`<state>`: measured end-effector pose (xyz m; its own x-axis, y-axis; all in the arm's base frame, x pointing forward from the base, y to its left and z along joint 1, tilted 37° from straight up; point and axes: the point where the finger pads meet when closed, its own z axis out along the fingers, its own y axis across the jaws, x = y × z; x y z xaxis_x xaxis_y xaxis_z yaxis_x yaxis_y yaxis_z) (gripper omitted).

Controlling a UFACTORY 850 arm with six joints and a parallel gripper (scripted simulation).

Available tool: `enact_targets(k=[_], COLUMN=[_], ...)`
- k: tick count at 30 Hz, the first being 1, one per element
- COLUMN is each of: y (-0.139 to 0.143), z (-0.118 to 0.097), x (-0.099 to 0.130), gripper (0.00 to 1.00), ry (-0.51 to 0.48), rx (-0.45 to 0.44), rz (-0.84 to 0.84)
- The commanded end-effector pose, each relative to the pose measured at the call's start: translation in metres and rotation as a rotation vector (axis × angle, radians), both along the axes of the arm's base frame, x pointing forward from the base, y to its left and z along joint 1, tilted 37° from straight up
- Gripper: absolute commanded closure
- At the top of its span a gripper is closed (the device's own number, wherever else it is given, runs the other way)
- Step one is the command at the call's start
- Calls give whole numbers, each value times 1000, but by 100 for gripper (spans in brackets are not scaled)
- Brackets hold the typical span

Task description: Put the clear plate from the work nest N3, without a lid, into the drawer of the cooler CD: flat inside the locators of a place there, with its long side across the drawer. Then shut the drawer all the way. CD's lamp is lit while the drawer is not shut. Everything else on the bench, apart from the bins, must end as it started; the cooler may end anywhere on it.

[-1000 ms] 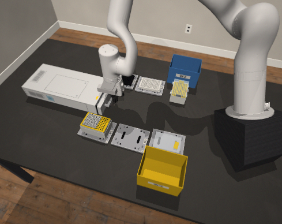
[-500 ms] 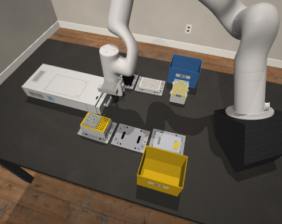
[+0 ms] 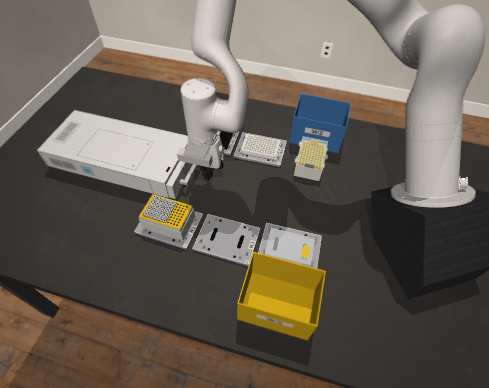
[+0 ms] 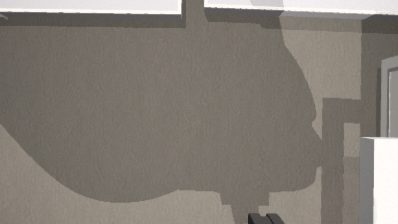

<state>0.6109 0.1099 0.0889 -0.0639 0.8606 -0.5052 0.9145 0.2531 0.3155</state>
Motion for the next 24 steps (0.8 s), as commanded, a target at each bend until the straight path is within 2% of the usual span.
enact_targets(k=[1, 12, 24], y=[-1, -5, -5], z=[-1, -7, -7], x=[-4, -20, -20], gripper=[100, 100, 100], ry=[-2, -2, -2], rx=[1, 1, 1], rz=[1, 1, 1])
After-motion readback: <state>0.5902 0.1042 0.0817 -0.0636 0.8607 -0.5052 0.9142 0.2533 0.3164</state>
